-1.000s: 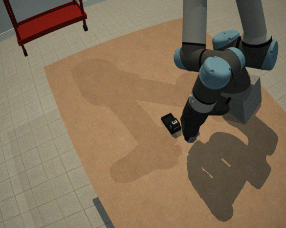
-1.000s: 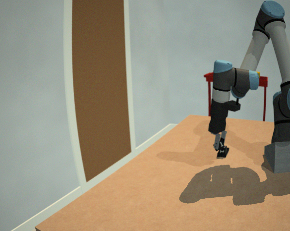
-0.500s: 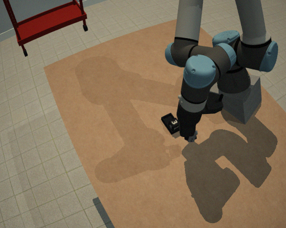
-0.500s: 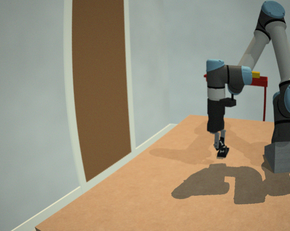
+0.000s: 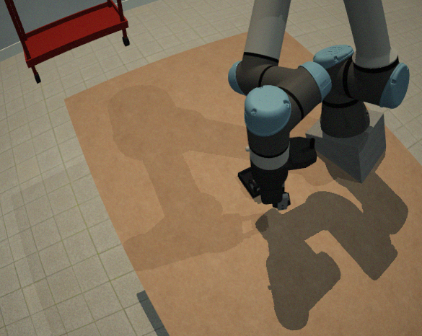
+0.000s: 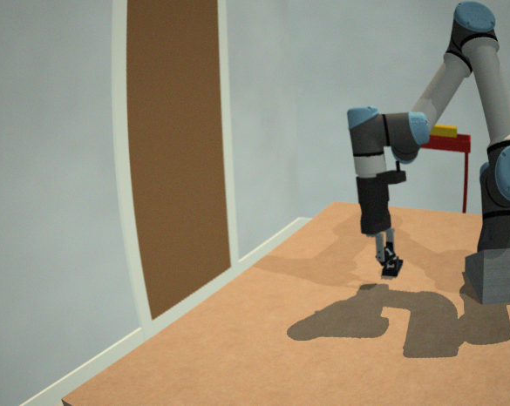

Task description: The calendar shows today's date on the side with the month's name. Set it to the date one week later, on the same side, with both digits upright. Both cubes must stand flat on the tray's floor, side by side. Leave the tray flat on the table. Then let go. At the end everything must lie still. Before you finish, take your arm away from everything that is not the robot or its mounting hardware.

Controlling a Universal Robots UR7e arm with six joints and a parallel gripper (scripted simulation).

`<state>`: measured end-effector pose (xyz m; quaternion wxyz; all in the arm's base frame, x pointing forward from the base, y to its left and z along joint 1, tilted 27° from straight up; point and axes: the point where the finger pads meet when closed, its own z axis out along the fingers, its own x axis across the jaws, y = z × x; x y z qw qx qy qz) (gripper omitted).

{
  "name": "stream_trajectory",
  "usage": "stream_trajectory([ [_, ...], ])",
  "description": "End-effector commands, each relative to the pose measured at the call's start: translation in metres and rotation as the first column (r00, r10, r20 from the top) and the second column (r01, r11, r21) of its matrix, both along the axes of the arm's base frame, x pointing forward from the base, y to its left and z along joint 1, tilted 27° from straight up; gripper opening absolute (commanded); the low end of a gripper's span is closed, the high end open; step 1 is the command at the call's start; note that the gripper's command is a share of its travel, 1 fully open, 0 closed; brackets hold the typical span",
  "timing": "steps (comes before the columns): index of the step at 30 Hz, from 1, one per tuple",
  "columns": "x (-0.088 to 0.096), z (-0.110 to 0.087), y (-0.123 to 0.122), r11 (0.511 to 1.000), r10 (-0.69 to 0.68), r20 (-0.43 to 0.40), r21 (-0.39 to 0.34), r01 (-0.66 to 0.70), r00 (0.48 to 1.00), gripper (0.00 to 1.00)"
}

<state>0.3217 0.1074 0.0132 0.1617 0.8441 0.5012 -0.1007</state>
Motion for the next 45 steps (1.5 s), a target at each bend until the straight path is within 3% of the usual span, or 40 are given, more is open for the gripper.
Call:
stream_trajectory([
  [1, 0.0010, 0.0017, -0.0003, 0.999, -0.028, -0.067, 0.043, 0.031, 0.997, 0.60],
  [13, 0.0013, 0.0023, -0.0005, 0.997, -0.042, -0.104, 0.064, 0.049, 0.994, 0.60],
  [27, 0.0035, 0.0022, -0.0019, 0.977, -0.094, -0.295, 0.156, 0.145, 0.951, 0.60],
  [37, 0.0038, 0.0022, -0.0021, 0.973, -0.099, -0.322, 0.167, 0.159, 0.942, 0.60],
  [45, 0.0050, 0.0009, -0.0032, 0.946, -0.117, -0.462, 0.218, 0.241, 0.879, 0.60],
])
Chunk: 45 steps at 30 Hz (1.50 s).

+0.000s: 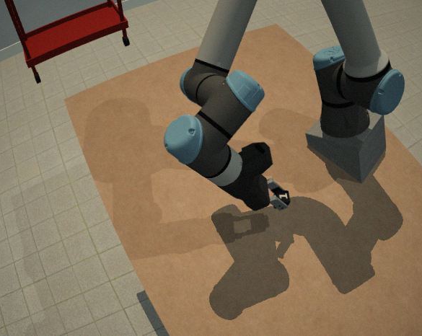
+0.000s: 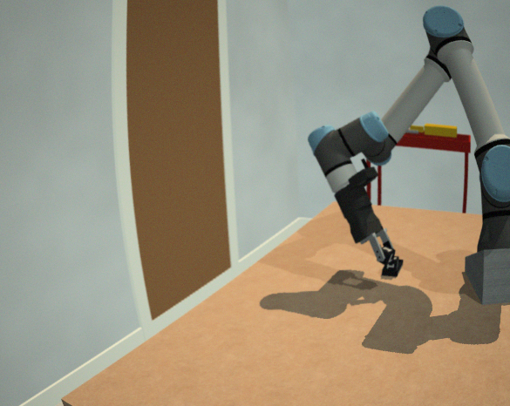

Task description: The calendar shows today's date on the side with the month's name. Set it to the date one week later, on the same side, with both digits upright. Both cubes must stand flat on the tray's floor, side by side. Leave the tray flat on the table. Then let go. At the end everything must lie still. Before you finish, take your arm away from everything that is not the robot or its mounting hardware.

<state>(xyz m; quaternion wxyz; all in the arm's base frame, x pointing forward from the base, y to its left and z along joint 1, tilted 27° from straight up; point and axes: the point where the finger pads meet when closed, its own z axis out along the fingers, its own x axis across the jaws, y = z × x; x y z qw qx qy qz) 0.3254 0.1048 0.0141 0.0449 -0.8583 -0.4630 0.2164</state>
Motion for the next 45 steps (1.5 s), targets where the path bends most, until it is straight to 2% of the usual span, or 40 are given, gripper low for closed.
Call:
stream_trajectory([
  [1, 0.002, 0.000, -0.001, 0.998, -0.035, -0.088, 0.051, 0.039, 0.996, 0.60],
  [6, 0.002, 0.001, -0.001, 0.995, -0.050, -0.126, 0.074, 0.059, 0.991, 0.60],
  [29, 0.003, -0.001, -0.002, 0.995, -0.050, -0.127, 0.074, 0.059, 0.991, 0.60],
  [45, 0.004, -0.013, -0.008, 0.995, -0.050, -0.127, 0.074, 0.059, 0.991, 0.60],
])
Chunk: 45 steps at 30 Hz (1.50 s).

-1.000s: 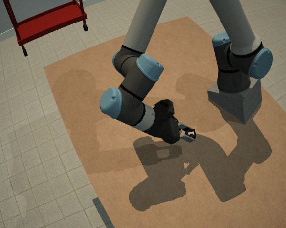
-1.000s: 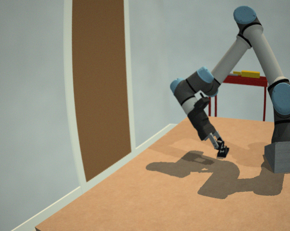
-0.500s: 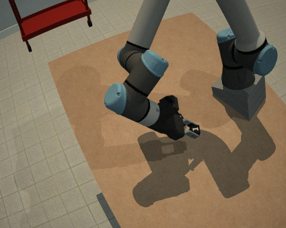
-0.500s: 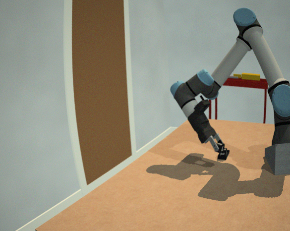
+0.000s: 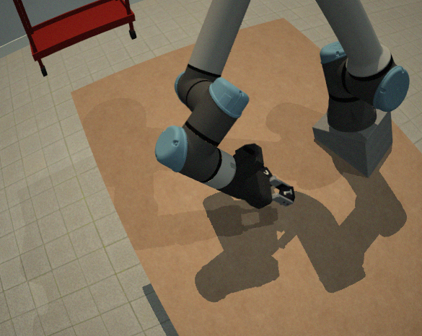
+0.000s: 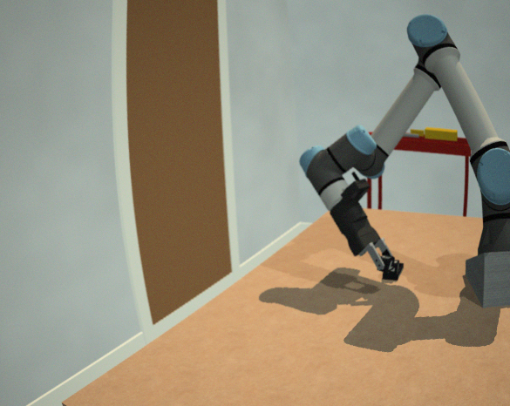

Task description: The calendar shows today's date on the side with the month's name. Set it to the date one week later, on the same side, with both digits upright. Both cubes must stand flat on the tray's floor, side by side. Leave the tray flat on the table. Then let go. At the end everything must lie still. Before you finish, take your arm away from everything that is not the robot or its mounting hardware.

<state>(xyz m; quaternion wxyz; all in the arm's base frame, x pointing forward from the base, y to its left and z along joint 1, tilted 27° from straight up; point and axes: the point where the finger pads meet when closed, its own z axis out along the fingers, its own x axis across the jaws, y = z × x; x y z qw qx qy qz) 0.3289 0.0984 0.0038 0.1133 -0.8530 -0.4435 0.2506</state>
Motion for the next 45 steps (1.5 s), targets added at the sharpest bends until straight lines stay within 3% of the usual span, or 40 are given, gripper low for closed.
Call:
stream_trajectory([
  [1, 0.001, -0.005, -0.002, 1.000, 0.000, 0.001, 0.000, 0.000, 1.000, 0.60],
  [27, 0.006, -0.039, -0.019, 1.000, 0.000, 0.001, 0.000, 0.000, 1.000, 0.60],
  [45, 0.007, -0.046, -0.022, 1.000, 0.000, 0.001, 0.000, 0.000, 1.000, 0.60],
])
